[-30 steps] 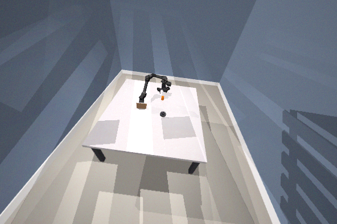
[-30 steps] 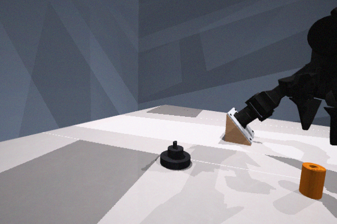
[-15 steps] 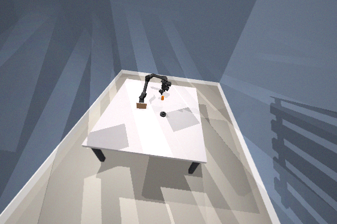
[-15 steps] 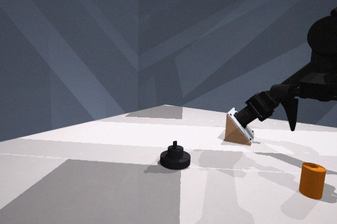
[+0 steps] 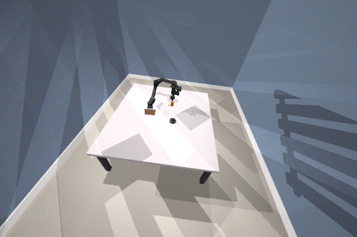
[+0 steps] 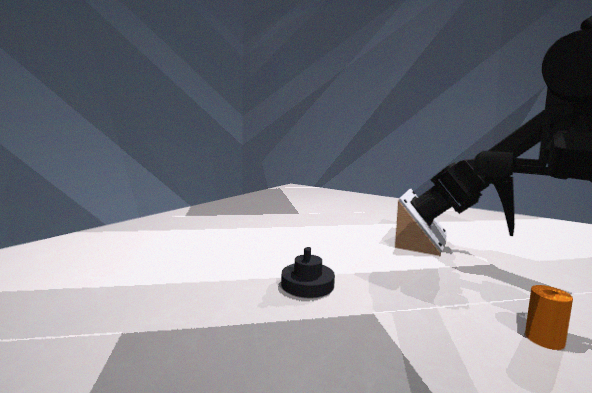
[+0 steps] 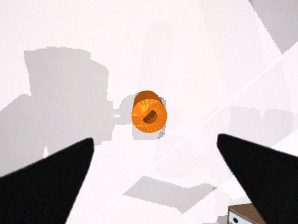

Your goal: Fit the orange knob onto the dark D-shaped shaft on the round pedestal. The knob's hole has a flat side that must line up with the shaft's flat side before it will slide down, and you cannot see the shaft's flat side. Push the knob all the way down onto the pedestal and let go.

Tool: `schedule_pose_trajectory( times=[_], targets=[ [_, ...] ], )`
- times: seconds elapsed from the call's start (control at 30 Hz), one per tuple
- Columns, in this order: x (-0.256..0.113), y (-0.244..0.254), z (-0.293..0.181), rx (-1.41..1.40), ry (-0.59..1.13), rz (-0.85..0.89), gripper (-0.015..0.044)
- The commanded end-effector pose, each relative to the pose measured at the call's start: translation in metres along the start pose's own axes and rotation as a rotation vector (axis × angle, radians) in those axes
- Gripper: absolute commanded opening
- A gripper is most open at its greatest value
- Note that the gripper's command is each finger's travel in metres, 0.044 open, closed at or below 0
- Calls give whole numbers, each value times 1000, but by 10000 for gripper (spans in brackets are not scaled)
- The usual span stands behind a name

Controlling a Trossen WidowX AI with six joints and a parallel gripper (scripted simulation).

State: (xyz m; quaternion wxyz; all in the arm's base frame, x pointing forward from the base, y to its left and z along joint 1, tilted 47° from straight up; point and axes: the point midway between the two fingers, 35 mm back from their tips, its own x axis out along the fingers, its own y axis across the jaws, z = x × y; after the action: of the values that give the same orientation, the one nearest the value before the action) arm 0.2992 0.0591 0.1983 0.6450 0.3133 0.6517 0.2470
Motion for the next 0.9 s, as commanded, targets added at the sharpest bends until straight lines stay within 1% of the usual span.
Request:
schedule_pose_trajectory(
  times=[0.0,0.07,0.17,0.27,0.87],
  targets=[
    [23,2,-2,-1,9,6,440],
    [31,2,-3,-1,8,7,440],
    [32,2,-3,-1,8,7,440],
    [44,2,-3,-1,8,8,440],
    [69,2,-2,0,10,6,440]
  ],
)
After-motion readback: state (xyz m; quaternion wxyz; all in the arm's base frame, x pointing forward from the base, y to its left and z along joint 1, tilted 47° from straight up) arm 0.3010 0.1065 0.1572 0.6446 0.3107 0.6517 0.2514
